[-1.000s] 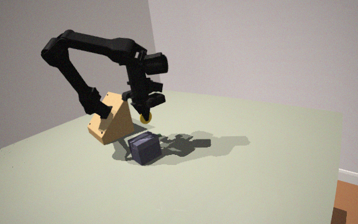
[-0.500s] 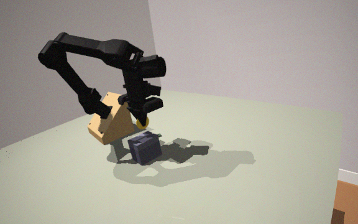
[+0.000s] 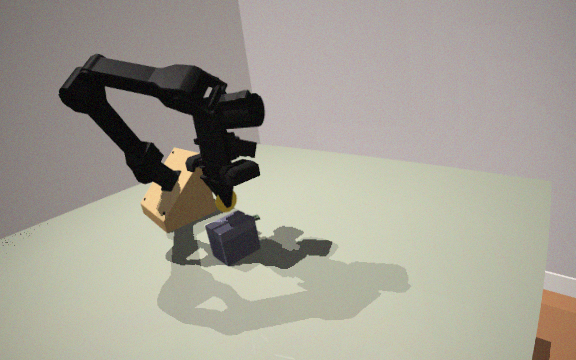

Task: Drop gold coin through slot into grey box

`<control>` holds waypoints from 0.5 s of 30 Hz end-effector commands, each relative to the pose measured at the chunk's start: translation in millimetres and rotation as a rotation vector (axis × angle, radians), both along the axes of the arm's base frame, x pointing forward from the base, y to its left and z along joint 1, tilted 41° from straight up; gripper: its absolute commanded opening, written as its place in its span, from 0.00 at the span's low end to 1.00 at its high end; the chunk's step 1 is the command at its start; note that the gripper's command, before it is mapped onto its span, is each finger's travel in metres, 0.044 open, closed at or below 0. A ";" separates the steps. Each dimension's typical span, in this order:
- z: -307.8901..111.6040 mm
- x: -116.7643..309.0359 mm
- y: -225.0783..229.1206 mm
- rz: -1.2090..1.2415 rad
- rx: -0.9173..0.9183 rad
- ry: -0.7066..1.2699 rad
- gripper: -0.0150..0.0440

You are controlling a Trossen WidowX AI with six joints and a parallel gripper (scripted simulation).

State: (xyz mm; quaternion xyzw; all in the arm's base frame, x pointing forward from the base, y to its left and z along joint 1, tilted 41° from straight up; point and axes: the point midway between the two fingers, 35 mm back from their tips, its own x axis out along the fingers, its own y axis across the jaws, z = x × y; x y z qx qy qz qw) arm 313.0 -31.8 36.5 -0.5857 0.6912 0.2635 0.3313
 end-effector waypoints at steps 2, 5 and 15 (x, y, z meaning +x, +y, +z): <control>-0.8 -0.9 0.3 -0.003 0.001 0.001 0.25; -0.5 -0.7 -0.2 -0.003 0.001 0.001 0.25; 3.0 2.9 -5.3 0.002 0.001 0.005 0.25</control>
